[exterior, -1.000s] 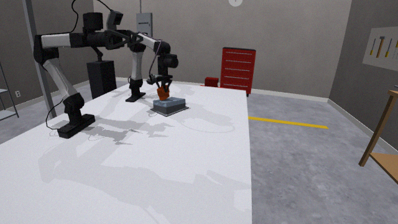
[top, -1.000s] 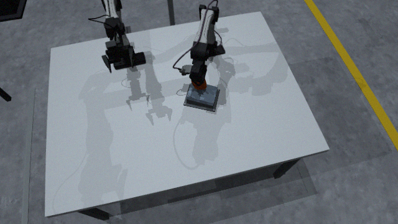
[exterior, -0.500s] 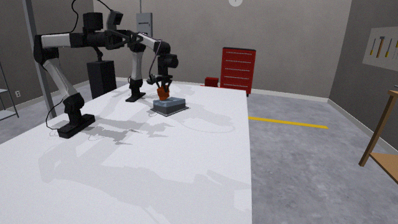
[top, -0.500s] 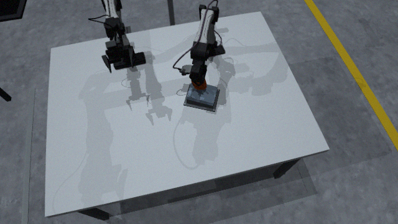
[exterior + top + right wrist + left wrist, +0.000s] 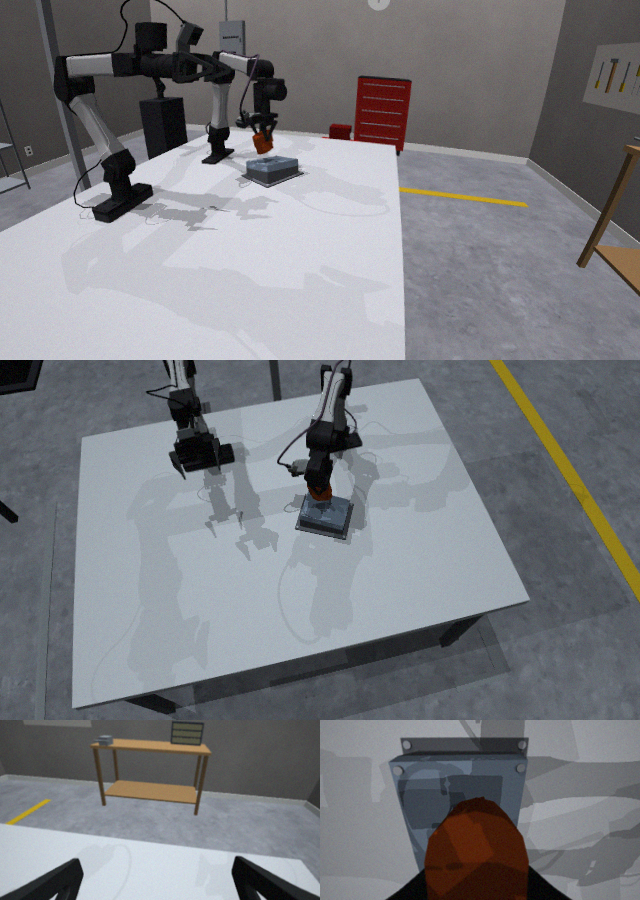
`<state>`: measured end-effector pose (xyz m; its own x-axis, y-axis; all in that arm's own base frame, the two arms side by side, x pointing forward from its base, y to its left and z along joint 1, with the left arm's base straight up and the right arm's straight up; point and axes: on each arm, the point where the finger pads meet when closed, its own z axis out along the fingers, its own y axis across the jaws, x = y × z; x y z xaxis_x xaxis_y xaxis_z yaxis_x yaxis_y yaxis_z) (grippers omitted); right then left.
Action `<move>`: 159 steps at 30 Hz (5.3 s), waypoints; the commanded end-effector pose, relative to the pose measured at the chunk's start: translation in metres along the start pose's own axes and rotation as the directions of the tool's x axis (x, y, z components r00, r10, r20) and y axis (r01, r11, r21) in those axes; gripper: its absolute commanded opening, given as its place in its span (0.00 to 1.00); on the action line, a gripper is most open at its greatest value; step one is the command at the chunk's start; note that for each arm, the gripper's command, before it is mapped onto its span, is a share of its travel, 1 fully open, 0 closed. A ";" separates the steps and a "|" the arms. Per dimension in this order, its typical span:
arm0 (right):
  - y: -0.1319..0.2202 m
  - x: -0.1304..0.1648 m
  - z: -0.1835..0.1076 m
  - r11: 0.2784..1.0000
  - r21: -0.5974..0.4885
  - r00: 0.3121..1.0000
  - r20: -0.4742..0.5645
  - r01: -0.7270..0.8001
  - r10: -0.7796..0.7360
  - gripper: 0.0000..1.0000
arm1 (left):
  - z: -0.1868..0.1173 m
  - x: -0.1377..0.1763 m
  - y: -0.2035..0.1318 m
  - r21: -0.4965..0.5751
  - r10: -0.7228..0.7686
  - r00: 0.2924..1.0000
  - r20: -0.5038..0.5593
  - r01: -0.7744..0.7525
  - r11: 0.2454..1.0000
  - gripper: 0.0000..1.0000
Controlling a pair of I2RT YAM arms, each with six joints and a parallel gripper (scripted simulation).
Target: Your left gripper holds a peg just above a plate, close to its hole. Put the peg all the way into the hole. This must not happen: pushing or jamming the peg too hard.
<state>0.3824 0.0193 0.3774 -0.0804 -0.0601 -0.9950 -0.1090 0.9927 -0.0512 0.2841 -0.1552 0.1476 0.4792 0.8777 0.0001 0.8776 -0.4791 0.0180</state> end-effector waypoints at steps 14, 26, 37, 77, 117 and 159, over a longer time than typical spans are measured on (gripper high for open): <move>0.088 0.063 -0.010 0.784 -0.585 0.918 -0.160 0.209 -0.364 1.00 | -0.041 -0.001 0.005 -0.051 0.024 0.999 0.044 -0.022 0.998 0.39; 0.146 0.081 -0.047 0.395 -0.911 0.918 -0.050 0.120 -0.394 1.00 | -0.041 0.018 0.006 -0.132 0.103 0.961 0.258 -0.071 0.989 0.39; 0.154 0.076 -0.047 0.328 -0.938 0.931 -0.017 0.112 -0.365 1.00 | -0.020 0.042 0.014 -0.165 0.063 0.948 0.312 -0.012 0.986 0.39; 0.153 0.076 -0.048 0.319 -0.940 0.931 -0.008 0.118 -0.366 1.00 | 0.013 0.032 0.014 -0.170 0.070 0.946 0.317 -0.016 0.985 0.39; 0.153 0.076 -0.048 0.319 -0.940 0.931 -0.008 0.118 -0.366 1.00 | 0.038 0.029 0.020 -0.153 0.060 0.945 0.322 -0.011 0.988 0.39; 0.153 0.076 -0.048 0.319 -0.940 0.931 -0.008 0.118 -0.366 1.00 | 0.043 0.031 0.019 -0.164 0.068 0.949 0.308 -0.018 0.986 0.69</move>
<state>0.3134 0.1604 0.2862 -0.0787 -0.4236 -0.9024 -0.9752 0.2206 -0.0185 0.3109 -0.1353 0.0868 0.5012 0.8053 -0.3167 0.8638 -0.4873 0.1280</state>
